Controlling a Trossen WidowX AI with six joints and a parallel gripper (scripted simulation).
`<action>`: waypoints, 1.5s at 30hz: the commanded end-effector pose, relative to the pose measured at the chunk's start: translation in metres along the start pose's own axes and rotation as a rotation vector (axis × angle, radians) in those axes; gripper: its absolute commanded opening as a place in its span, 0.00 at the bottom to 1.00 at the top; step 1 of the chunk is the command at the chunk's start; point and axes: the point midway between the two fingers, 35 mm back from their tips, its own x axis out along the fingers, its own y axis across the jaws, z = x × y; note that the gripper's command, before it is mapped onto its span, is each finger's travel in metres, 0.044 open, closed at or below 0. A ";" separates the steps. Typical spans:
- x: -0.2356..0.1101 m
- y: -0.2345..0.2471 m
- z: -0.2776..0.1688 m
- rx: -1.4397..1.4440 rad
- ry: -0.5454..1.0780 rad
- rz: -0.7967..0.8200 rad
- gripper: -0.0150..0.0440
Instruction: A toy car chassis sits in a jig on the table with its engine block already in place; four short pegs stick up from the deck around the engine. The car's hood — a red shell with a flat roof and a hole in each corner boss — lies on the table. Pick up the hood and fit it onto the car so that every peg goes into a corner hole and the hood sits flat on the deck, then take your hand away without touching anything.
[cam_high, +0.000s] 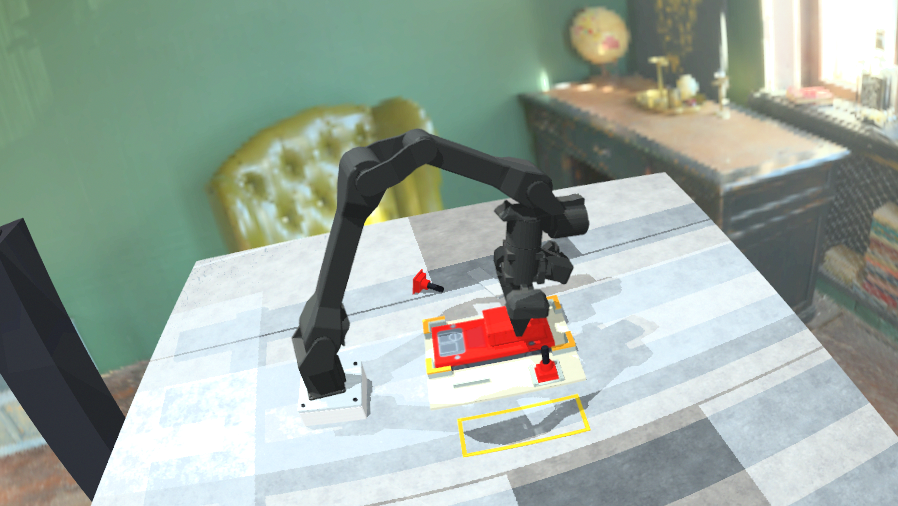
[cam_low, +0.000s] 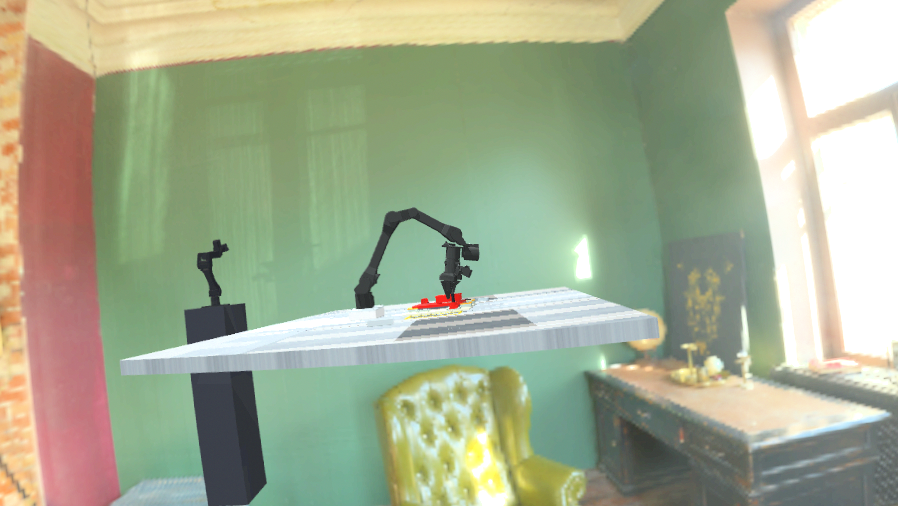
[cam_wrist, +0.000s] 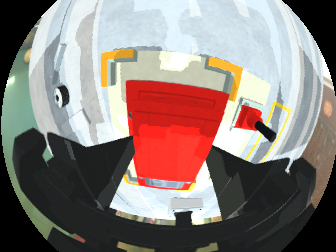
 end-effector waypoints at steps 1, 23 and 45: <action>0.000 0.000 0.000 0.000 0.000 0.000 0.83; -0.069 0.000 -0.019 0.000 -0.188 0.000 1.00; -0.069 0.000 -0.019 0.000 -0.188 0.000 1.00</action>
